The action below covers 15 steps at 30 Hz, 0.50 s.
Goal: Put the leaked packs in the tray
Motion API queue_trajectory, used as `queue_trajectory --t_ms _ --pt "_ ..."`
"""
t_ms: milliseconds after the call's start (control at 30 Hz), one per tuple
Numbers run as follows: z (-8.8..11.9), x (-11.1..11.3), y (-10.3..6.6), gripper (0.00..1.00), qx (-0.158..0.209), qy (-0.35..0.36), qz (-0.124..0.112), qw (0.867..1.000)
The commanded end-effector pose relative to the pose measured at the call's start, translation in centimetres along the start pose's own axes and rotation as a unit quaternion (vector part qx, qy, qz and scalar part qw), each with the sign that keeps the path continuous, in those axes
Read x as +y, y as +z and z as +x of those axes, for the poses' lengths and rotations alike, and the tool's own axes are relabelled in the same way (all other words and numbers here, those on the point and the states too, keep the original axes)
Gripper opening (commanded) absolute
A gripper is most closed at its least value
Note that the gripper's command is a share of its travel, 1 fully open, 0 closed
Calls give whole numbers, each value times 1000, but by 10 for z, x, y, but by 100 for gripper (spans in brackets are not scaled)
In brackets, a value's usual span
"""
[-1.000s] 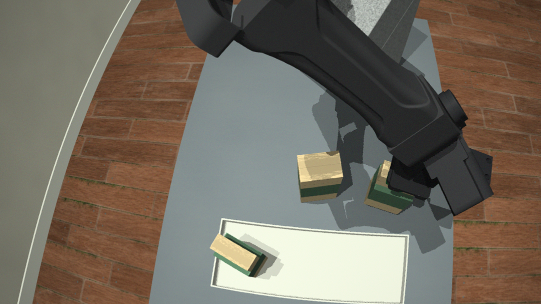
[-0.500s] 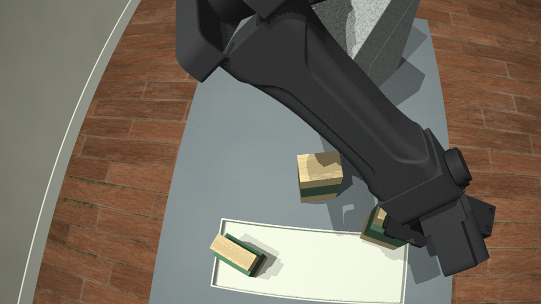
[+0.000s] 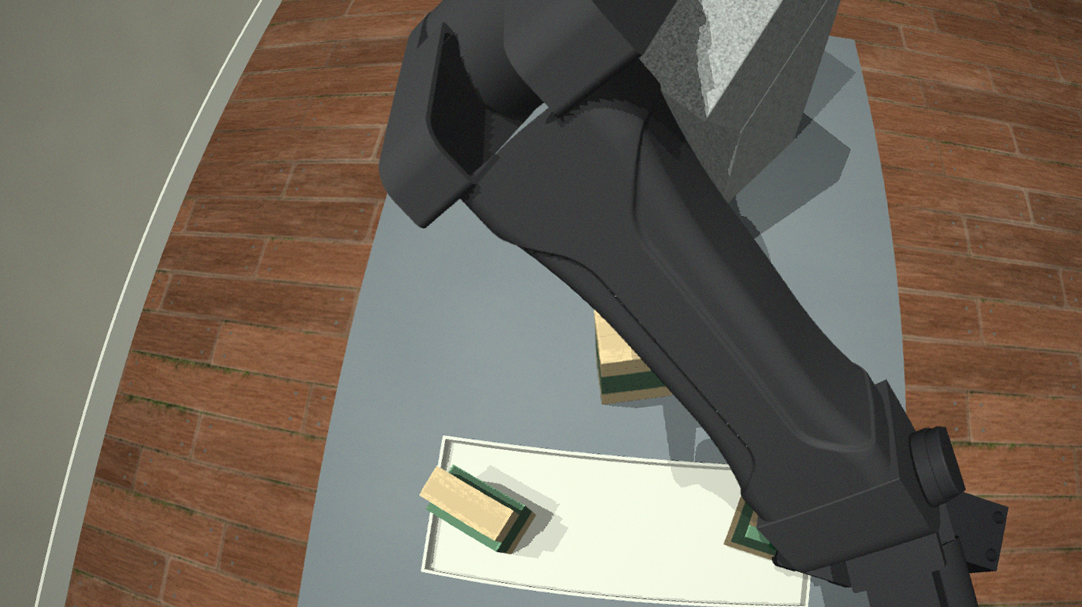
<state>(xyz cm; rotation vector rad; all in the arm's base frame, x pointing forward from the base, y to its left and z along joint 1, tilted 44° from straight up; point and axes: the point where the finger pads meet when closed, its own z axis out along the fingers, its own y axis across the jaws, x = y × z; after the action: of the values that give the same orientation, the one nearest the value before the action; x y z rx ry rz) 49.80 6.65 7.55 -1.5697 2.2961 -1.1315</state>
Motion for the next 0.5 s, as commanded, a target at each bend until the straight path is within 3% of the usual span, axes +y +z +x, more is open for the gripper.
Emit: queue_trajectory --t_ms 0,167,233,467 --pt "-8 -2 -11 26 -4 -18 -10 1000" --pt "-11 -10 -11 26 -4 -19 -10 1000" --pt "-8 -22 -21 26 -11 -9 0 1000" --pt "-9 -19 -17 26 -7 -13 -3 1000"
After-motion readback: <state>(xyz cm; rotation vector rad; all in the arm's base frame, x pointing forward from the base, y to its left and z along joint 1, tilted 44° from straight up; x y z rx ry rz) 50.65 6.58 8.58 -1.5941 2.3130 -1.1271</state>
